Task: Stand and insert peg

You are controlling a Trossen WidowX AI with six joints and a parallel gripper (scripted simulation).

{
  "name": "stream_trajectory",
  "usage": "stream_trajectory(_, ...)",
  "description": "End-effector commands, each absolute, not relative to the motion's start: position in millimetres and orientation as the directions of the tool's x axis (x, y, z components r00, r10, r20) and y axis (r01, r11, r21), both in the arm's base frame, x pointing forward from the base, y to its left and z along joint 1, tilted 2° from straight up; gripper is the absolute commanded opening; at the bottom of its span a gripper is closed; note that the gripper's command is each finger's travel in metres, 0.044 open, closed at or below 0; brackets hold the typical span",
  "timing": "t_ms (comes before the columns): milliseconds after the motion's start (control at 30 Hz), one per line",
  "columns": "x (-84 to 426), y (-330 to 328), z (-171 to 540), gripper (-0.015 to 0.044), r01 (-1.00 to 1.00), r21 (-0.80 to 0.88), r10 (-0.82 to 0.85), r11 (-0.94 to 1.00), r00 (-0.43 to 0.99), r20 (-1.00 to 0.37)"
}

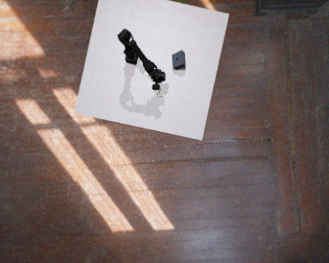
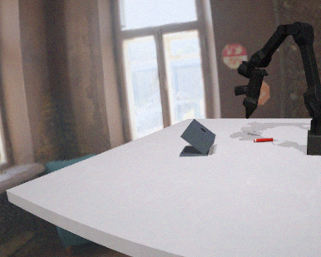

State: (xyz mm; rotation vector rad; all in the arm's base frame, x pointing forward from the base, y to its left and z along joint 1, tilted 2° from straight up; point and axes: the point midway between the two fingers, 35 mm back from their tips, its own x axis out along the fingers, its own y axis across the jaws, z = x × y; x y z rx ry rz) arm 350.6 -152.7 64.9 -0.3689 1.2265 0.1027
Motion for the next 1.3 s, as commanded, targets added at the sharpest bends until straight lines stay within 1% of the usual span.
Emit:
stream_trajectory(0, 332.6, -119.8, 57.9, 0.044, -0.328, -0.16, -0.078, 0.931, 0.248, -0.966)
stream_trajectory(300, 280.6, -52.2, 49.3, 0.044, -0.468, -0.016, -0.017, 0.884, 0.002, -1.0)
stream_trajectory(1267, 281.9, -52.4, 9.6, 0.044, -0.47, -0.014, -0.017, 0.882, -0.003, -1.0)
